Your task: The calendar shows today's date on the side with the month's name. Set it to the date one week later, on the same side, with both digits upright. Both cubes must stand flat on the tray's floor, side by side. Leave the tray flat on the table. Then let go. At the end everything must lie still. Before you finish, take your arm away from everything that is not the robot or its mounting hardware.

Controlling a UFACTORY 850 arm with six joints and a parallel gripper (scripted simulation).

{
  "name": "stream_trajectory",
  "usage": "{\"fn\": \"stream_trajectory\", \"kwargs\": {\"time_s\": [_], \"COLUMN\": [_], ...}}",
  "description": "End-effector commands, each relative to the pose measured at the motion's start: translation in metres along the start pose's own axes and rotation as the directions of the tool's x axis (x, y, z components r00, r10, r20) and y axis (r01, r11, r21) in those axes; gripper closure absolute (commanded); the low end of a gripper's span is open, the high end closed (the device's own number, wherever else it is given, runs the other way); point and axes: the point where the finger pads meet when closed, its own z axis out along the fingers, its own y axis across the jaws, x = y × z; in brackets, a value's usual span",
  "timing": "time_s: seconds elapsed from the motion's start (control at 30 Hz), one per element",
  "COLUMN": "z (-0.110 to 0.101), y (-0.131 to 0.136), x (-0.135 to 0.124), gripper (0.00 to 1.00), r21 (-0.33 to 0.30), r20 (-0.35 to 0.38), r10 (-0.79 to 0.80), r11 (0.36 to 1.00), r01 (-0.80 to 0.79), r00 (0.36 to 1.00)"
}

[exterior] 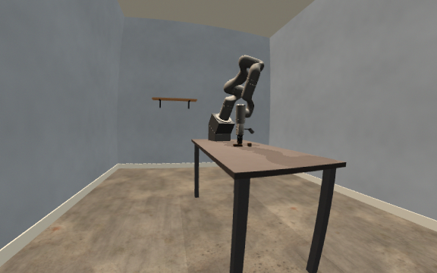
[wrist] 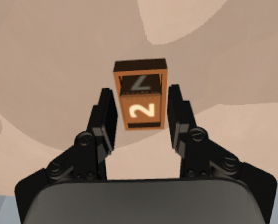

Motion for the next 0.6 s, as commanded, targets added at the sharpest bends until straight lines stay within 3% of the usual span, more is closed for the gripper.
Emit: {"fn": "stream_trajectory", "kwargs": {"time_s": [0.0, 0.57], "z": [0.0046, 0.0069], "y": [0.0004, 0.0004], "x": [0.0, 0.0], "gripper": [0.53, 0.53], "r21": [-0.001, -0.001], "r20": [0.0, 0.0], "r10": [0.0, 0.0], "r11": [1.0, 1.0], "r01": [0.0, 0.0], "r00": [1.0, 1.0]}}
